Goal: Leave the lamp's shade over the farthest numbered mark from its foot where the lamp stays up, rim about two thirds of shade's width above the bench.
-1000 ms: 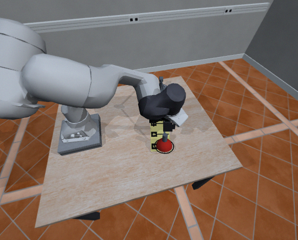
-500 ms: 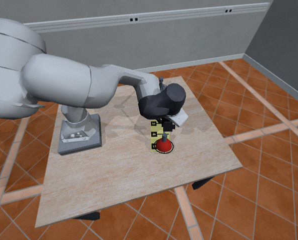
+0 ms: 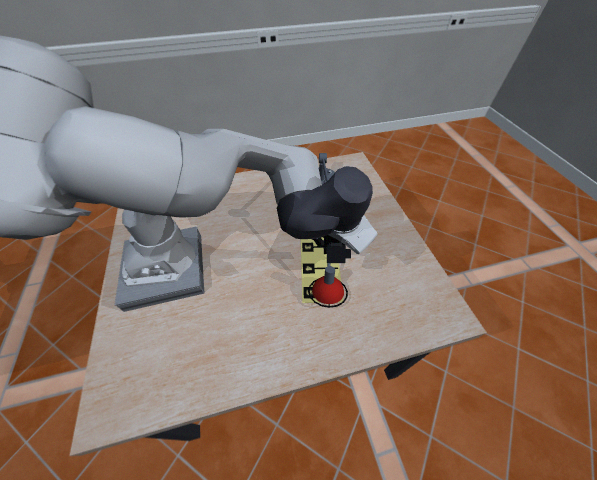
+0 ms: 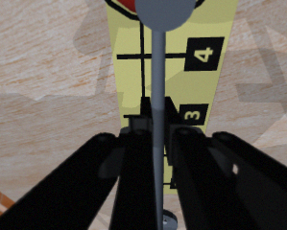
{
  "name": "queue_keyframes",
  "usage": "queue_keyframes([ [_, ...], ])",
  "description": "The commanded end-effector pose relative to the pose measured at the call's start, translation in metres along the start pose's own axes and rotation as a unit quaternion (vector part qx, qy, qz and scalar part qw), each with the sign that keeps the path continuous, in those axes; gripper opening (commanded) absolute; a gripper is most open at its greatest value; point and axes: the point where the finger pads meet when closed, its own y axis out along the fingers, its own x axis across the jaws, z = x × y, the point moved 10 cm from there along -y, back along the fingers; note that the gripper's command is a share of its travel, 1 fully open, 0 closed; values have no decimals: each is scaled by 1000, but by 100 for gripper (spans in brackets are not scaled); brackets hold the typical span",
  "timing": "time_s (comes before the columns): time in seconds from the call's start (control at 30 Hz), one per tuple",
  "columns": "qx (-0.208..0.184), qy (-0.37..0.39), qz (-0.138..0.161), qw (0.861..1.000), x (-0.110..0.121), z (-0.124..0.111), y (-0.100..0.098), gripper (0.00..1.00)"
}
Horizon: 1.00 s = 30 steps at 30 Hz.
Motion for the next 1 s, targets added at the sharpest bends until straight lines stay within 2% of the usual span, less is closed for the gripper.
queue_keyframes([
  [0.0, 0, 0, 0, 1000, 0, 0, 0, 10],
  [0.5, 1, -1, 1, 1000, -5, -41, -21, 10],
  [0.97, 4, -4, 1, 1000, -7, -54, -26, 10],
])
